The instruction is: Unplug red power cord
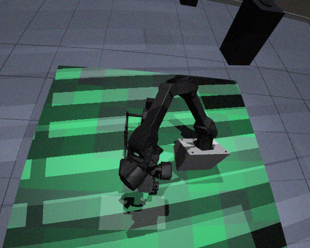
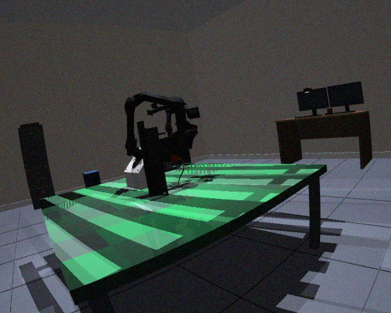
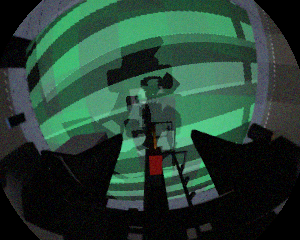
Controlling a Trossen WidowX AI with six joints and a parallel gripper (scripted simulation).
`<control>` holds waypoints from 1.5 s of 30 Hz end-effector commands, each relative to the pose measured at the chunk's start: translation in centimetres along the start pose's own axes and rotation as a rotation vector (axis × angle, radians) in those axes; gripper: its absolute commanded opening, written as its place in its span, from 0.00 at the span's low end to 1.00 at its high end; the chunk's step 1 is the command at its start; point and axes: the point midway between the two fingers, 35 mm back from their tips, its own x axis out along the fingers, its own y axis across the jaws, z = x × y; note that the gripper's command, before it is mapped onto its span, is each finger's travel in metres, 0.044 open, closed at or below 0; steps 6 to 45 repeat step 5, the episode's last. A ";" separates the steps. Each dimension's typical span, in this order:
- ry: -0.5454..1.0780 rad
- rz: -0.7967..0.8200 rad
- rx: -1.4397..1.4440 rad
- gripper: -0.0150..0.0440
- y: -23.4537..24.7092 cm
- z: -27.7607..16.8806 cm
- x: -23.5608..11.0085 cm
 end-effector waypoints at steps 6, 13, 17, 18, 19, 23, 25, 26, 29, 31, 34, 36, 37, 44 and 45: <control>0.000 0.004 0.004 1.00 0.0 0.0 0.0; 0.000 0.004 0.004 1.00 0.0 0.0 0.0; 0.000 0.004 0.004 1.00 0.0 0.0 0.0; 0.000 0.004 0.004 1.00 0.0 0.0 0.0; 0.000 0.004 0.004 1.00 0.0 0.0 0.0; 0.000 0.004 0.004 1.00 0.0 0.0 0.0; 0.000 0.004 0.004 1.00 0.0 0.0 0.0; 0.000 0.004 0.004 1.00 0.0 0.0 0.0; 0.000 0.004 0.004 1.00 0.0 0.0 0.0; 0.000 0.004 0.004 1.00 0.0 0.0 0.0; 0.000 0.004 0.004 1.00 0.0 0.0 0.0; 0.000 0.004 0.004 1.00 0.0 0.0 0.0; 0.000 0.004 0.004 1.00 0.0 0.0 0.0; 0.000 0.004 0.004 1.00 0.0 0.0 0.0; 0.000 0.004 0.004 1.00 0.0 0.0 0.0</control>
